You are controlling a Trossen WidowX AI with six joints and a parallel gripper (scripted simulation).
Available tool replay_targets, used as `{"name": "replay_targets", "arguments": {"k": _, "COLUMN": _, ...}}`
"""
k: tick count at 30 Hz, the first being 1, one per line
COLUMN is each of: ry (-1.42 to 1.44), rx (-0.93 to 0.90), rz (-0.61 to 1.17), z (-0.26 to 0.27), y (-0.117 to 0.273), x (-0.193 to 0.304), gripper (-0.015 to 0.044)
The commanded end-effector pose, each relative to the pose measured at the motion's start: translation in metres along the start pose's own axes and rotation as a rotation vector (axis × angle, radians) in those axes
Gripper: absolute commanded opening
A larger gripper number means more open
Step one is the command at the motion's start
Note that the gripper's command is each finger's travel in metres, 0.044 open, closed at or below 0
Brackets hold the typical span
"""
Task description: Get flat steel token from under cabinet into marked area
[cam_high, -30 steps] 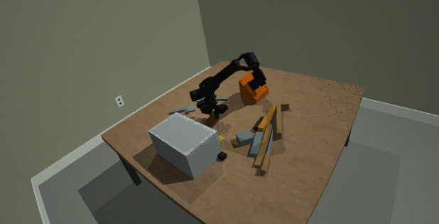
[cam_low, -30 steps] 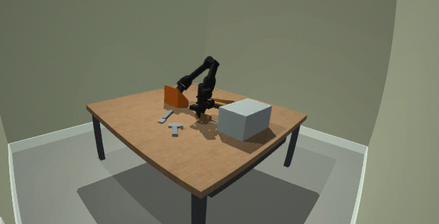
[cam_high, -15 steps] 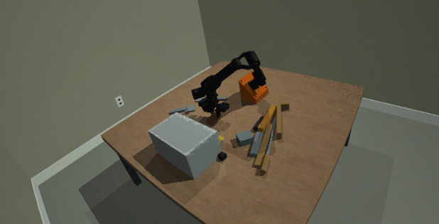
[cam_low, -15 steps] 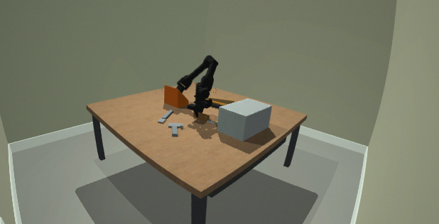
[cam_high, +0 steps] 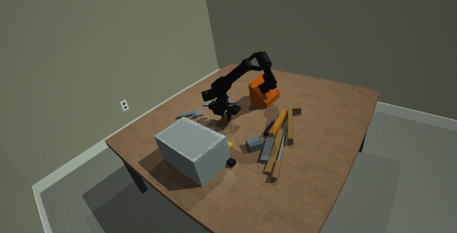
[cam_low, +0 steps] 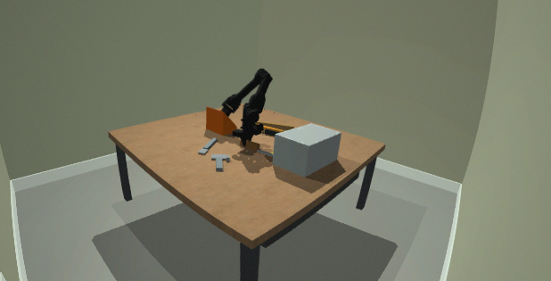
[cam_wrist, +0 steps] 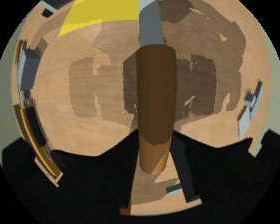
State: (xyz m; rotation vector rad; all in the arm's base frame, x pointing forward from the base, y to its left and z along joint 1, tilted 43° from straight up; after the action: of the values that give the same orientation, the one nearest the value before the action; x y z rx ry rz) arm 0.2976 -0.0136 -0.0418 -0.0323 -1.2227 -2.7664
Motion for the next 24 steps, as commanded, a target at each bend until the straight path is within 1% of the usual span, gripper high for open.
{"name": "replay_targets", "arguments": {"k": 1, "ry": -0.001, "rx": -0.001, "rz": 0.003, "z": -0.002, "y": -0.001, "x": 0.007, "gripper": 0.0}}
{"name": "replay_targets", "arguments": {"k": 24, "ry": -0.002, "rx": -0.001, "rz": 0.004, "z": -0.01, "y": -0.001, "x": 0.036, "gripper": 0.0}}
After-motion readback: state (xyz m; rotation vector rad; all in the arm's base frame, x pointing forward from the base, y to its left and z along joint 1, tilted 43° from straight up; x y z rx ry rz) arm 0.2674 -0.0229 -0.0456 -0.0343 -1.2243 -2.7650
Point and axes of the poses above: the point midway between the two fingers, 35 mm back from their tips, its own y axis back along the fingers, its own z axis across the jaws, x = y × z, the point moved 6 cm from there along y, back along the fingers, and after that the axes turned 13 degrees about -y, right-handed, at the moved point
